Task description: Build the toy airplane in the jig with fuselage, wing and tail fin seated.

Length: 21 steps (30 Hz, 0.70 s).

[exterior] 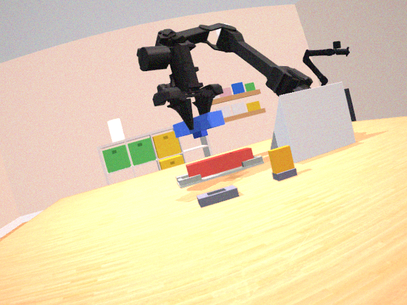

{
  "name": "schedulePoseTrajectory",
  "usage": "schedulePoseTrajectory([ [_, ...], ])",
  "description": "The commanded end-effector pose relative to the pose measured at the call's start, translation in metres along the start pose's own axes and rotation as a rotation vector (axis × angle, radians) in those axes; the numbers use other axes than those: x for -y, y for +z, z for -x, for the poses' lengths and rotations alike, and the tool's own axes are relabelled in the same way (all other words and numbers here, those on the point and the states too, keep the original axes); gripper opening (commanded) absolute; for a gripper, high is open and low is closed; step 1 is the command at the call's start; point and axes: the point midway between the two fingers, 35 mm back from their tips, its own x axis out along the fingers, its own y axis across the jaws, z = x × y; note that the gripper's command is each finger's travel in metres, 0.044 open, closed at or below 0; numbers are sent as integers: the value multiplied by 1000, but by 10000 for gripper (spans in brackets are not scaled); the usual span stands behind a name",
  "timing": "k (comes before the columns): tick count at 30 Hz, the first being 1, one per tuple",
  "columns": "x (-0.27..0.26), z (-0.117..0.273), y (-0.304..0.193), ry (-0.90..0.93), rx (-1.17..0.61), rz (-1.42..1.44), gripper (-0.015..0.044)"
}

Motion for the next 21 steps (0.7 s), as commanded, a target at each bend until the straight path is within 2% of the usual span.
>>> schedulePoseTrajectory([
  [1,13,-3,7,0,6,-83,0],
  [21,73,-18,24,-9,22,-434,0],
])
